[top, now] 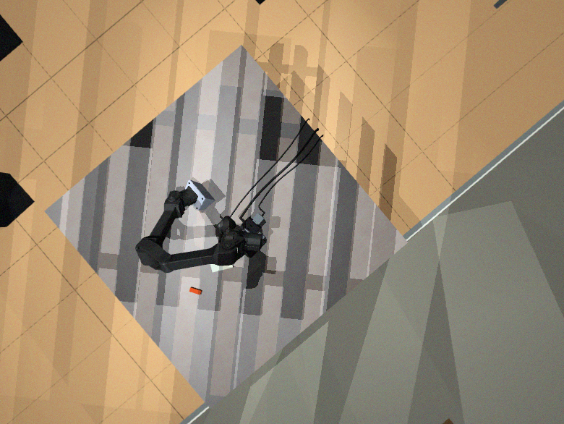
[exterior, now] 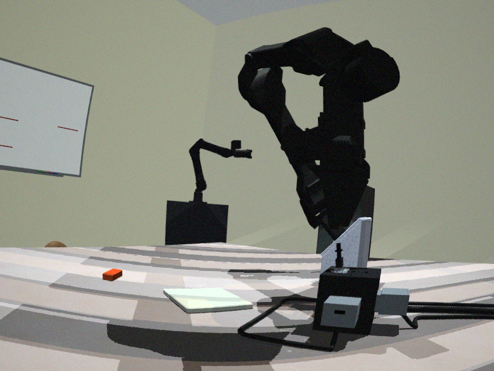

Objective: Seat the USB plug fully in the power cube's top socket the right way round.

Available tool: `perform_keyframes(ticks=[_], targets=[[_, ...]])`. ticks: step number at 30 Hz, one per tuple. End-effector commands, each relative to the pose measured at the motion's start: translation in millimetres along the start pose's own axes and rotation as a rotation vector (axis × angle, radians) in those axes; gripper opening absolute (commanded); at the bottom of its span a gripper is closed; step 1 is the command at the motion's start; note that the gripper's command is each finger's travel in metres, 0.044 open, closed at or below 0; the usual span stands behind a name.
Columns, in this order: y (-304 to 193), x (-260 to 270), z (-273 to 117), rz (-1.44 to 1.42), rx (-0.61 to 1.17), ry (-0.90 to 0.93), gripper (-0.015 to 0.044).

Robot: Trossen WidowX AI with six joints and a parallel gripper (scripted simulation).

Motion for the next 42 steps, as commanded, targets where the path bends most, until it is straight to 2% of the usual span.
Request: perform_keyframes(ticks=[1, 31, 42], targets=[[0.0, 0.5, 2.4, 0.003, 0.001, -0.002, 0.044], [0.1, 0.4, 27.2, 0.004, 0.0, -0.002, 0.044], [-0.1, 1.6, 25.3, 0.011, 0.006, -0.001, 0.0151]])
Point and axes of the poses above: the point midway between the two fingers, 35 mm back from their tips, its own z axis out along the fingers, its own x axis across the jaws, y = z × x, the point moved 5 cm from there along -z, back along the fingers, and after that the axes turned 2 degrees about z, right-handed, at the moved point
